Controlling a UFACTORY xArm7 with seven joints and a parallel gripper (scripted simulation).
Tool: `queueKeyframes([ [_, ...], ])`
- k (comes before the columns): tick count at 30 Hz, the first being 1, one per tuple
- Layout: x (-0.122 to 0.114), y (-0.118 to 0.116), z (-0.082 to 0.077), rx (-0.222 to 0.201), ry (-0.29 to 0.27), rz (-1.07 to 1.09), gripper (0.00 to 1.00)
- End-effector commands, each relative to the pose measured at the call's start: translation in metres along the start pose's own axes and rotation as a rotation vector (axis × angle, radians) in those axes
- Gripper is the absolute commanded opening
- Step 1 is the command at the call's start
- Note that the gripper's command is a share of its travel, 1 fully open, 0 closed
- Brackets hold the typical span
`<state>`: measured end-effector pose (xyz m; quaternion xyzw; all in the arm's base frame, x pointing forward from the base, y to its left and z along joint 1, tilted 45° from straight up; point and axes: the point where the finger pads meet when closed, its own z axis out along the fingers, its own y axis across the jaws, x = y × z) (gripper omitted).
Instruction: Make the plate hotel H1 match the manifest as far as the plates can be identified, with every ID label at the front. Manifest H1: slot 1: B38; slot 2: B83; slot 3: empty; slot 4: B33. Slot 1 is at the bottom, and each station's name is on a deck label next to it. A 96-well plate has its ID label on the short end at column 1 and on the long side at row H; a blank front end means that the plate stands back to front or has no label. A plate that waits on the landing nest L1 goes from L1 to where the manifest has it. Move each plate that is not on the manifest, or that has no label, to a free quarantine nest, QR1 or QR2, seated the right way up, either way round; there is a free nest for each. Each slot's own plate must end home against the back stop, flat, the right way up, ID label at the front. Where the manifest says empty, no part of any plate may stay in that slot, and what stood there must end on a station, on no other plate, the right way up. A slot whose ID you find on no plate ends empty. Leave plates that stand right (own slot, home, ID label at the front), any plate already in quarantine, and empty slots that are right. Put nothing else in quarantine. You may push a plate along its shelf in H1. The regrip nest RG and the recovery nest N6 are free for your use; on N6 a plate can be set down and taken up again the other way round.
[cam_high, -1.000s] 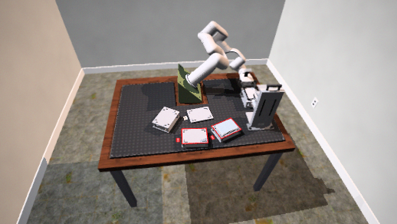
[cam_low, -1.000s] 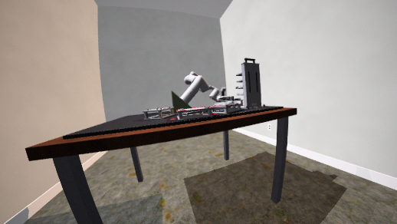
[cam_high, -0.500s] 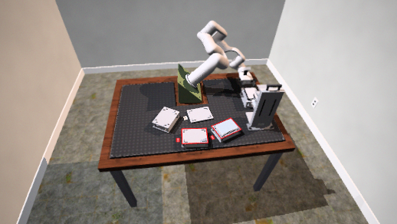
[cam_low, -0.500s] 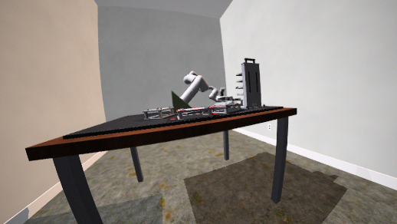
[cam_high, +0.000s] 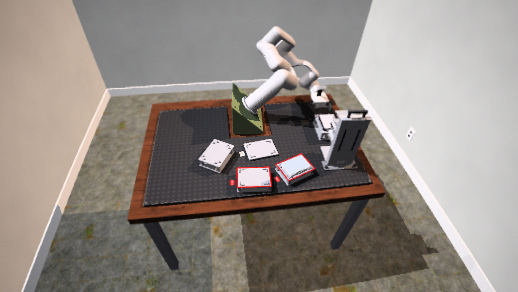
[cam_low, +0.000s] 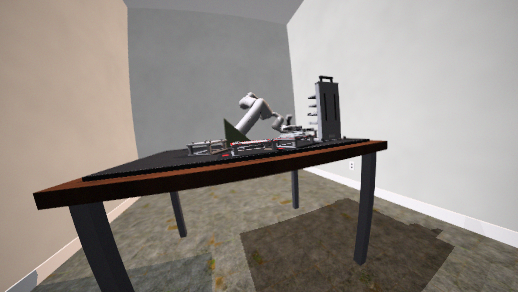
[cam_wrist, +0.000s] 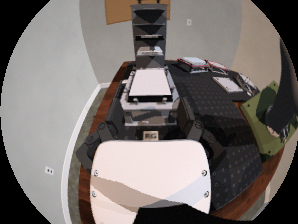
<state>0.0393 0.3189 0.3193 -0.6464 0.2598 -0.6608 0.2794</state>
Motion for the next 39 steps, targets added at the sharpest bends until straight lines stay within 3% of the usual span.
queueKeyframes([
  [1, 0.001, 0.0, -0.006, -0.001, -0.001, 0.002, 1.0],
  [27, 0.001, 0.0, -0.011, -0.001, -0.001, 0.002, 1.0],
  [39, 0.033, 0.0, -0.01, -0.001, -0.001, 0.002, 1.0],
])
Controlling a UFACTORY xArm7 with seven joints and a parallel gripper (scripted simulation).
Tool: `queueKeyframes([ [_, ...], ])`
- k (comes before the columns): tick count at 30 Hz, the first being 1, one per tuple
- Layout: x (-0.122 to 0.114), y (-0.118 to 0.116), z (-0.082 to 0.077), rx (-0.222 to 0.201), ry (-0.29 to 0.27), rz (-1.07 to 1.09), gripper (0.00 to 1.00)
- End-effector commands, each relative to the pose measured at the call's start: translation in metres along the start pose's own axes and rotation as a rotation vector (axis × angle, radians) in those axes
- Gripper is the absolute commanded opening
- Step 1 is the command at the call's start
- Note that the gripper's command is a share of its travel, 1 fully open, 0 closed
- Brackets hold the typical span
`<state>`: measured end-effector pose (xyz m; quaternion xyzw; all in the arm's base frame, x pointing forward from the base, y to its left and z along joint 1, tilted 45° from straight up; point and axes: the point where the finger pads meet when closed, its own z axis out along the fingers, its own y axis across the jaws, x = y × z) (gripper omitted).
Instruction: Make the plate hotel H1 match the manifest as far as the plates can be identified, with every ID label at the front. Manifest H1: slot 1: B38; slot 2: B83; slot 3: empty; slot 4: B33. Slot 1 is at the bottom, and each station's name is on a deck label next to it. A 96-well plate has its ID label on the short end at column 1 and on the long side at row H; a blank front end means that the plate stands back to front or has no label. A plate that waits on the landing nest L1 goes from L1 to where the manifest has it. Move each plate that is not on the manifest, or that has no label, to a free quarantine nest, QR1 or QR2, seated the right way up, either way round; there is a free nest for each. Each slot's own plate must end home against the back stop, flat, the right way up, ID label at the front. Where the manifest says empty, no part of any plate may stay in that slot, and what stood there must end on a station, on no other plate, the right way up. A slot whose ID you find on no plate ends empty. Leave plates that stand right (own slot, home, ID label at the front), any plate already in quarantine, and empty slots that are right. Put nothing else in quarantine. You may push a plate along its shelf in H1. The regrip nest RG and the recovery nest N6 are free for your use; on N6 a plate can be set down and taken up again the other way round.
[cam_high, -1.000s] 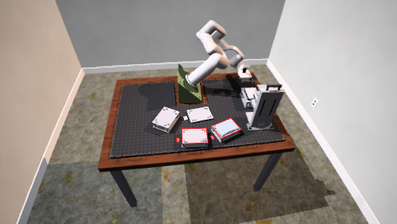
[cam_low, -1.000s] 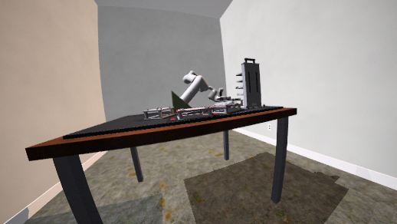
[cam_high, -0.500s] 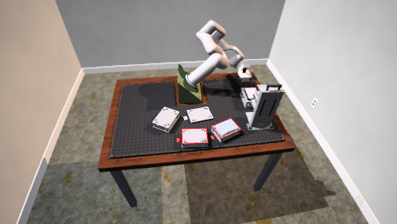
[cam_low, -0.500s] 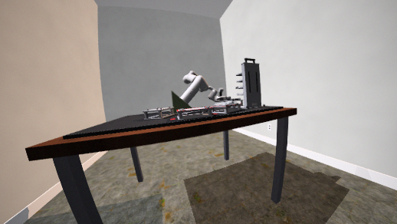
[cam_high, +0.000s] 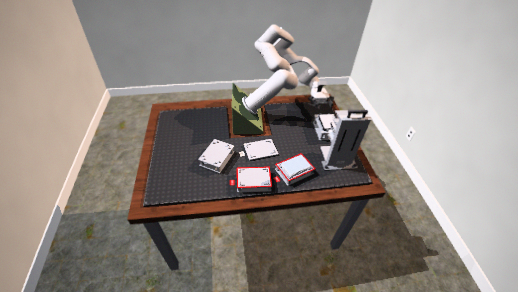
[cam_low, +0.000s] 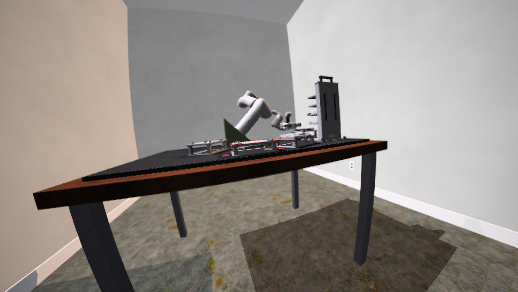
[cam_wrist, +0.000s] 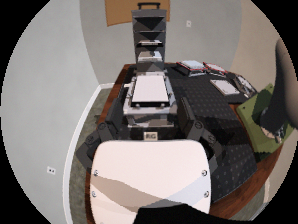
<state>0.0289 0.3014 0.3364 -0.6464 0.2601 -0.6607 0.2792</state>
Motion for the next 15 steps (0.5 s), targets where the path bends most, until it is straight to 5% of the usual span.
queueKeyframes([
  [1, 0.011, 0.0, 0.0, 0.0, -0.001, 0.002, 1.0],
  [15, 0.043, 0.0, 0.001, 0.0, -0.001, 0.001, 1.0],
])
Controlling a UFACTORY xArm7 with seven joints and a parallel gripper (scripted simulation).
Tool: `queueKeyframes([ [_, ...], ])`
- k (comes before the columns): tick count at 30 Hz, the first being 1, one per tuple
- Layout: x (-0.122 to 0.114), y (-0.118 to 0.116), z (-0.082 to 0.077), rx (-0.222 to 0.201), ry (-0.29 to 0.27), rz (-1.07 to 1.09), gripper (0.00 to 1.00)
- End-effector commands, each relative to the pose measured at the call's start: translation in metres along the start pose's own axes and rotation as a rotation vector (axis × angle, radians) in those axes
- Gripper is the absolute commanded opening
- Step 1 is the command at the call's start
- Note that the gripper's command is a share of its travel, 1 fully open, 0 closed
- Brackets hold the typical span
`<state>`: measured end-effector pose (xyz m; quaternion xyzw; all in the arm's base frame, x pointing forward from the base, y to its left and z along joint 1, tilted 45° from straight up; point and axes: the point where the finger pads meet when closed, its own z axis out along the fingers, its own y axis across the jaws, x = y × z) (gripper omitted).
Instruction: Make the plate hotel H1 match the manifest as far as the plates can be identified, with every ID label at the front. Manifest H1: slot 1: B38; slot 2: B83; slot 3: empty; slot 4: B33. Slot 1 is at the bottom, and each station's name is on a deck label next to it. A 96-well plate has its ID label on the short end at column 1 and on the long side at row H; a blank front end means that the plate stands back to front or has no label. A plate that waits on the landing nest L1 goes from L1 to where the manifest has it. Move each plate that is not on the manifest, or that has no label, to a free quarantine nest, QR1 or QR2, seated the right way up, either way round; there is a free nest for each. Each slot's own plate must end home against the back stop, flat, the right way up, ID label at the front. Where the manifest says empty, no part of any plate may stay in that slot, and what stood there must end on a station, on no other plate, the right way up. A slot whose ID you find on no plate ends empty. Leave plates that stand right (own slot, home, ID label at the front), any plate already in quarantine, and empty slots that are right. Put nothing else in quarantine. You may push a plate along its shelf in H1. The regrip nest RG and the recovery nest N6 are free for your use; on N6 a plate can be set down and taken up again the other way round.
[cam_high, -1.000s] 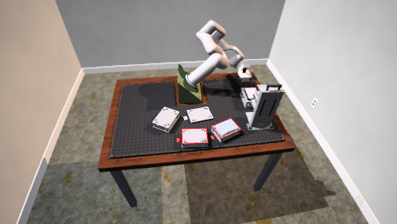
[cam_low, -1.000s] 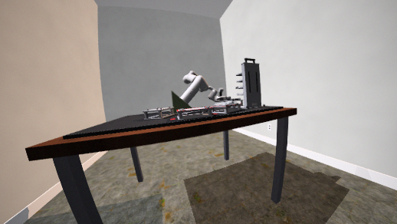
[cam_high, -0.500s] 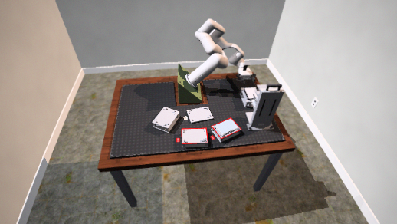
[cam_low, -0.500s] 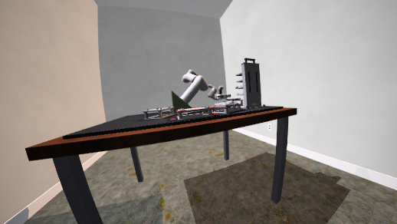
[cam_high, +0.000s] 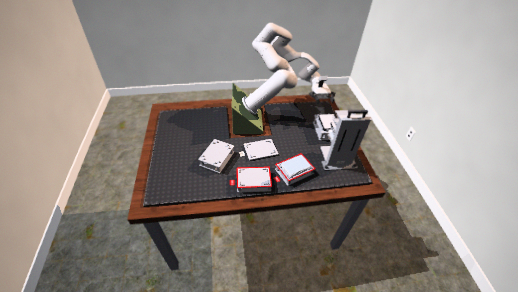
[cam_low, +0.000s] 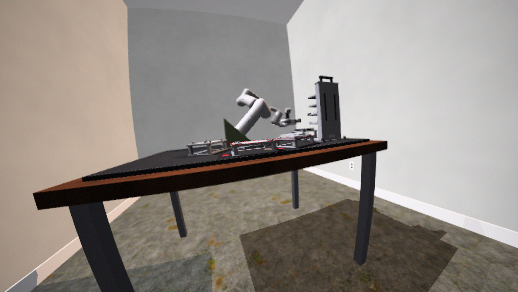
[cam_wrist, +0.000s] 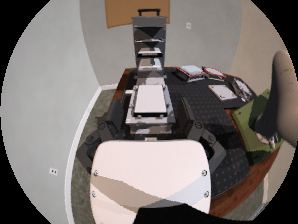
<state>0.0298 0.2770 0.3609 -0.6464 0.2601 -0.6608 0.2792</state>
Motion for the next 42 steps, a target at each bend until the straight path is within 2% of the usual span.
queueKeyframes([
  [1, 0.011, 0.0, 0.0, 0.0, -0.002, 0.002, 1.0],
  [15, 0.042, 0.0, 0.001, 0.0, -0.002, 0.002, 1.0],
  [26, 0.042, 0.0, 0.001, 0.0, -0.002, 0.002, 1.0],
  [37, 0.041, 0.0, 0.001, 0.001, -0.185, 0.001, 1.0],
  [39, 0.041, 0.0, 0.001, 0.001, -0.185, 0.001, 1.0],
  [42, 0.041, 0.0, 0.001, 0.001, -0.235, 0.001, 1.0],
])
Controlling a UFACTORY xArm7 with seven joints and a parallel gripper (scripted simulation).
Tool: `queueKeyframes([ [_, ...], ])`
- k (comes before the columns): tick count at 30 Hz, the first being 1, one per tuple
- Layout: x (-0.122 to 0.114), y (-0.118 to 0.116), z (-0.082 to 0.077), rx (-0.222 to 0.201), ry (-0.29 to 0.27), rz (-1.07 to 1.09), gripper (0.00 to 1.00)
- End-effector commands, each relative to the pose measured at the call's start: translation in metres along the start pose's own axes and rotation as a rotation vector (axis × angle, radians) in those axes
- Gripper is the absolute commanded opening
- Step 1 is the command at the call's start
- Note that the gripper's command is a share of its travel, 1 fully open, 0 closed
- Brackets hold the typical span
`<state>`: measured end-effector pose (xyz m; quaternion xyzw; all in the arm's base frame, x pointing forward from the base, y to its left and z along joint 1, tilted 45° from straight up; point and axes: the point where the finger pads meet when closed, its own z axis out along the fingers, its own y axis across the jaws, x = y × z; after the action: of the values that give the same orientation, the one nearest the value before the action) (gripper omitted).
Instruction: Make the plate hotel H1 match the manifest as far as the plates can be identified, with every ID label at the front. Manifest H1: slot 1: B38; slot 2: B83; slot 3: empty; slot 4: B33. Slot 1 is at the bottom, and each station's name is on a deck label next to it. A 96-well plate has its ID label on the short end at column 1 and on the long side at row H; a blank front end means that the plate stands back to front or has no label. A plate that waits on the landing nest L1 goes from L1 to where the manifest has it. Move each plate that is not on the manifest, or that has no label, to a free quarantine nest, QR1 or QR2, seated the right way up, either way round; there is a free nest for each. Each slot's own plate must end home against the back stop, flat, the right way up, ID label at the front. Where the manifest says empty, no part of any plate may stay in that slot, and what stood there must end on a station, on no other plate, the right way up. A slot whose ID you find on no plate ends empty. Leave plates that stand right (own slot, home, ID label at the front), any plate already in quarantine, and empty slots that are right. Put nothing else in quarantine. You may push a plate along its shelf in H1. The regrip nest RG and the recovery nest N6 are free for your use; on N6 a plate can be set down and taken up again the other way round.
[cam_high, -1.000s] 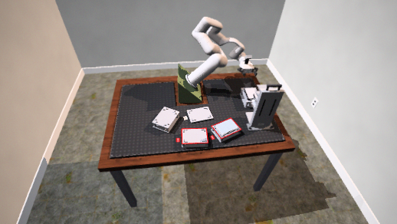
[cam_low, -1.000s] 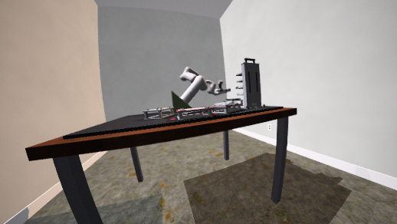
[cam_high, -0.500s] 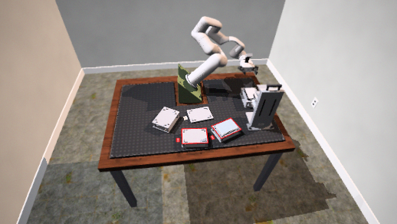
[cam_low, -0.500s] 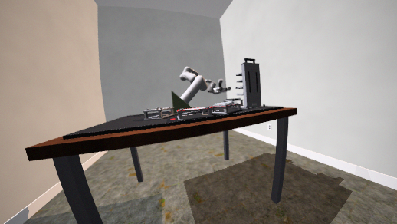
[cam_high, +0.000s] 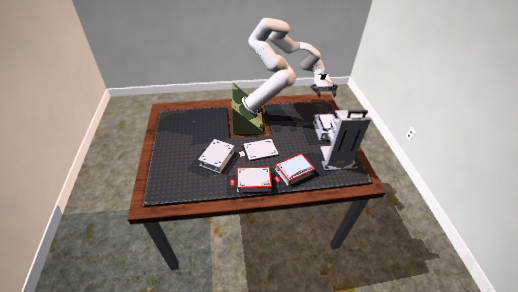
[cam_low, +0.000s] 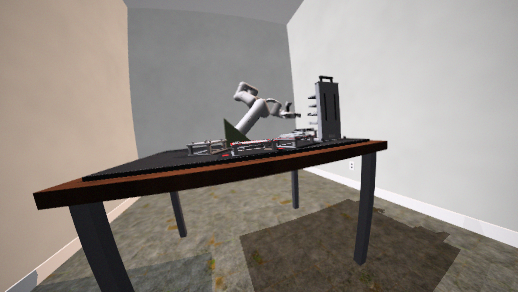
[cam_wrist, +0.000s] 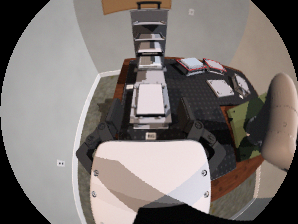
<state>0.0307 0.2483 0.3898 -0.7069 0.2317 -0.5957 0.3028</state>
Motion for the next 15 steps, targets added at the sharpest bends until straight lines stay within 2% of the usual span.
queueKeyframes([
  [1, 0.0007, -0.0005, -0.0004, 0.001, -0.059, 0.002, 1.0],
  [12, 0.0007, -0.0006, -0.0006, 0.001, -0.243, 0.002, 1.0],
  [15, 0.0007, -0.0006, -0.0006, 0.001, -0.259, 0.002, 1.0],
])
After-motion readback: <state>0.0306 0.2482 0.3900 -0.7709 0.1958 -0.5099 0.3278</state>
